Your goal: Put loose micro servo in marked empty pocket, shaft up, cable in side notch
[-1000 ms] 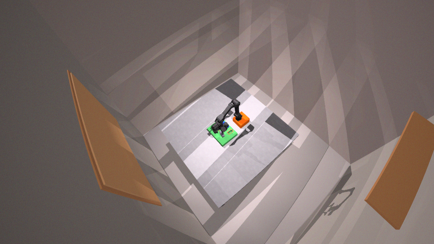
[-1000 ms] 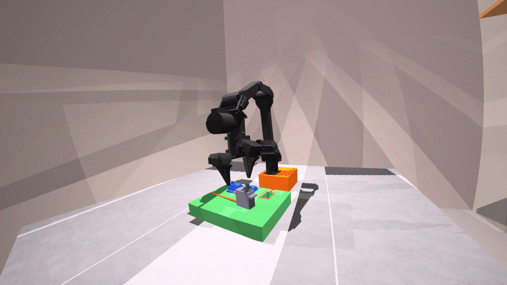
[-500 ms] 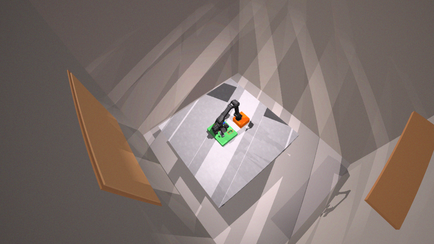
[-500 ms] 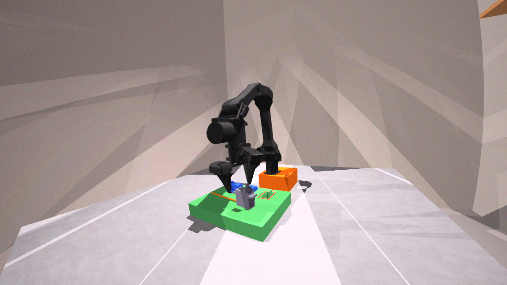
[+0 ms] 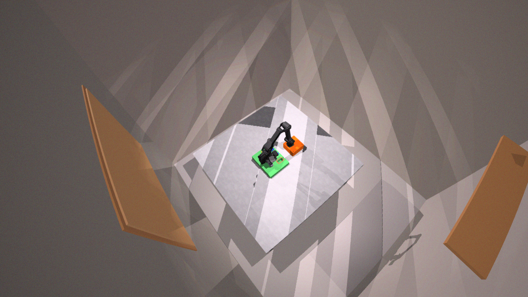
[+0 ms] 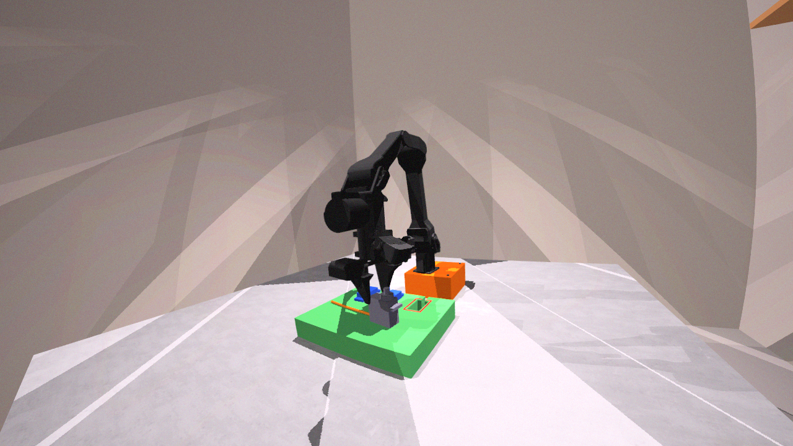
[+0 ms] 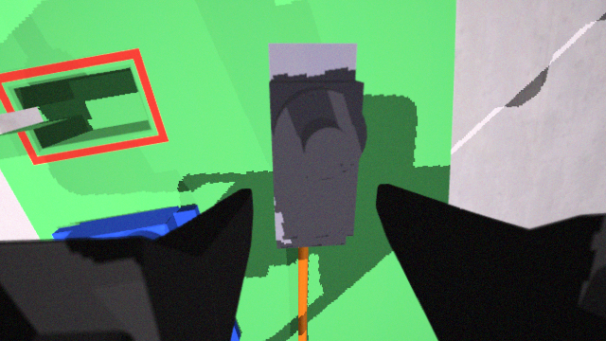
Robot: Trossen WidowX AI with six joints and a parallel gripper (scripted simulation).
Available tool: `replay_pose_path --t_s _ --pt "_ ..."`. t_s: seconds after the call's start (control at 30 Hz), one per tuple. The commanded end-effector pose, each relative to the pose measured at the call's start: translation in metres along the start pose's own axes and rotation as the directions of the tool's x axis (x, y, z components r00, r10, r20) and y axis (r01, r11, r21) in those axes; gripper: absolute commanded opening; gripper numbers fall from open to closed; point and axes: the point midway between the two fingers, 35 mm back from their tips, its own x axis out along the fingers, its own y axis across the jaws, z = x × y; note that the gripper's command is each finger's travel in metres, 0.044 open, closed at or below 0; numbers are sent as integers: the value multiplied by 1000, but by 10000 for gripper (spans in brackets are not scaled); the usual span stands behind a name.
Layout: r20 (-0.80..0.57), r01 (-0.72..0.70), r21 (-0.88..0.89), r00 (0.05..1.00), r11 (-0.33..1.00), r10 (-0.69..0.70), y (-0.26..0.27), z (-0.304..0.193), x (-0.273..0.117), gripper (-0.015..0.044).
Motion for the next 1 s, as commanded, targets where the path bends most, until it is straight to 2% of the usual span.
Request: replay_pose_path --t_s 0.0,0.23,0.37,0.57,0.97 --pt "4 -4 -5 1000 1000 4 1 0 1 151" --pt "4 -4 -5 1000 1000 4 1 0 1 105" --pt "4 -4 -5 1000 1000 4 0 0 -7 0" --pt "4 -5 -5 1000 1000 5 8 -1 -28 0" --pt "3 -4 -5 1000 1000 5 7 -7 -29 0"
